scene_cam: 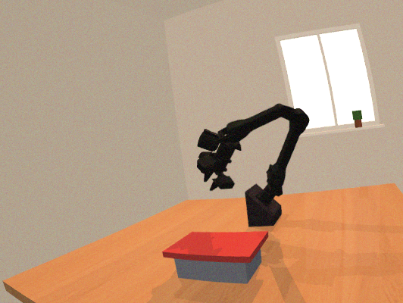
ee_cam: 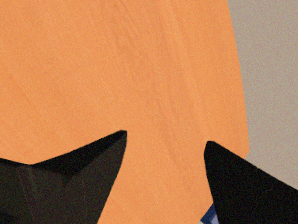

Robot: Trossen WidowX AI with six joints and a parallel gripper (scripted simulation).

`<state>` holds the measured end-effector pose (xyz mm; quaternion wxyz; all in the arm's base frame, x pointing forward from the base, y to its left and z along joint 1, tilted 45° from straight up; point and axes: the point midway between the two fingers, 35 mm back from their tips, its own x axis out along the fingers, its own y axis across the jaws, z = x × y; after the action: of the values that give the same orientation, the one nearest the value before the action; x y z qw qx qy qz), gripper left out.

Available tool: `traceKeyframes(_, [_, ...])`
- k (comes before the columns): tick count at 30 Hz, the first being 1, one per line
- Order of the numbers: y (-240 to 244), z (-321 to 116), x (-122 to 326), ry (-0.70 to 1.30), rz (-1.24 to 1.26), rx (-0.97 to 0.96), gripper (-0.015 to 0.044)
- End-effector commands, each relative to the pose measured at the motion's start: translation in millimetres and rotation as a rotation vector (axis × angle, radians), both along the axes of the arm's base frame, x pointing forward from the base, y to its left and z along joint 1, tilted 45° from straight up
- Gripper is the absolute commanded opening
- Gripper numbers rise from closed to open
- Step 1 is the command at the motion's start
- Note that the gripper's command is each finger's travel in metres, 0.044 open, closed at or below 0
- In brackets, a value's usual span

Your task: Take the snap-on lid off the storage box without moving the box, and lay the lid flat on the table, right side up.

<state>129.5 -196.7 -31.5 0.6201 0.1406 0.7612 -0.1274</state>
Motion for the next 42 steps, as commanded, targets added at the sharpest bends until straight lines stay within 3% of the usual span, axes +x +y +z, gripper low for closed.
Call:
traceKeyframes(1, [26, 12, 77, -0.353, -0.560, 0.056, 0.0235])
traceKeyframes(10, [52, 36, 125, -0.515, -0.914, 0.274, 0.0235])
traceKeyframes(14, [72, 56, 148, -0.550, -1.092, 0.456, 0.0235])
traceKeyframes(20, [96, 80, 167, -0.525, -1.249, 0.679, 0.0235])
traceKeyframes(26, [131, 116, 181, -0.375, -1.397, 0.986, 0.0235])
traceKeyframes(42, [131, 117, 181, -0.369, -1.401, 0.991, 0.0235])
